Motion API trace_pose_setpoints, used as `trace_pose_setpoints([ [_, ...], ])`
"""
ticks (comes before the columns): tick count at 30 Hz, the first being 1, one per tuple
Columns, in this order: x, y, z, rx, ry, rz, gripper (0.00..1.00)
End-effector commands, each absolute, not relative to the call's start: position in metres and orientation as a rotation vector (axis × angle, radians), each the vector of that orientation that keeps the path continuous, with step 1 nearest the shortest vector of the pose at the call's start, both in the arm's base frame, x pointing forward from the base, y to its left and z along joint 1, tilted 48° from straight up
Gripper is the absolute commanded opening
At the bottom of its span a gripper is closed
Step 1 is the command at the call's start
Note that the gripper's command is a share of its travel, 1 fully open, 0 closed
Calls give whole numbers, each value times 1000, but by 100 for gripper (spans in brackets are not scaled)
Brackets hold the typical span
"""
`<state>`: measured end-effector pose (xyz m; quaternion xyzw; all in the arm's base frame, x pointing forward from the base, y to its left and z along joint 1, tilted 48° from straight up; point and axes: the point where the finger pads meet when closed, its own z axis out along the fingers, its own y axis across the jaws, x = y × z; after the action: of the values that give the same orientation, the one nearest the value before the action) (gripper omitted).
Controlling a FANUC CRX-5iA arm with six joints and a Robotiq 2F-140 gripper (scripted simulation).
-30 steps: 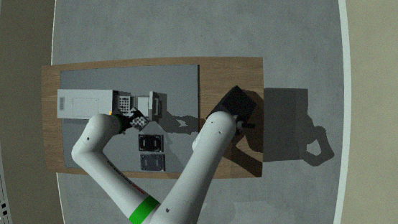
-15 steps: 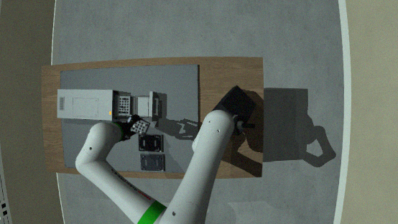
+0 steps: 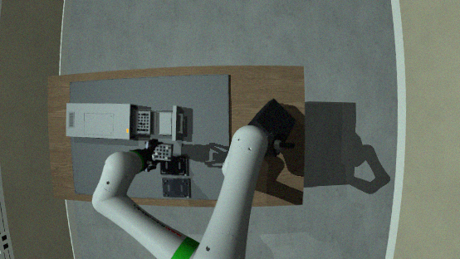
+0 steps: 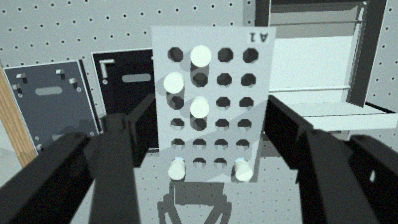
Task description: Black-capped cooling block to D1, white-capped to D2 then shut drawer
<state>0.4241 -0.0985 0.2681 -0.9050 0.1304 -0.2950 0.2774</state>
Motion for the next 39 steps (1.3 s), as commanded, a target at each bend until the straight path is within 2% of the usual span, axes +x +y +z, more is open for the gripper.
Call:
trace_pose_setpoints([
  [1, 423, -92, 272, -2458, 250, -830, 10],
  [39, 413, -16, 311, -2463, 227, -839, 10],
])
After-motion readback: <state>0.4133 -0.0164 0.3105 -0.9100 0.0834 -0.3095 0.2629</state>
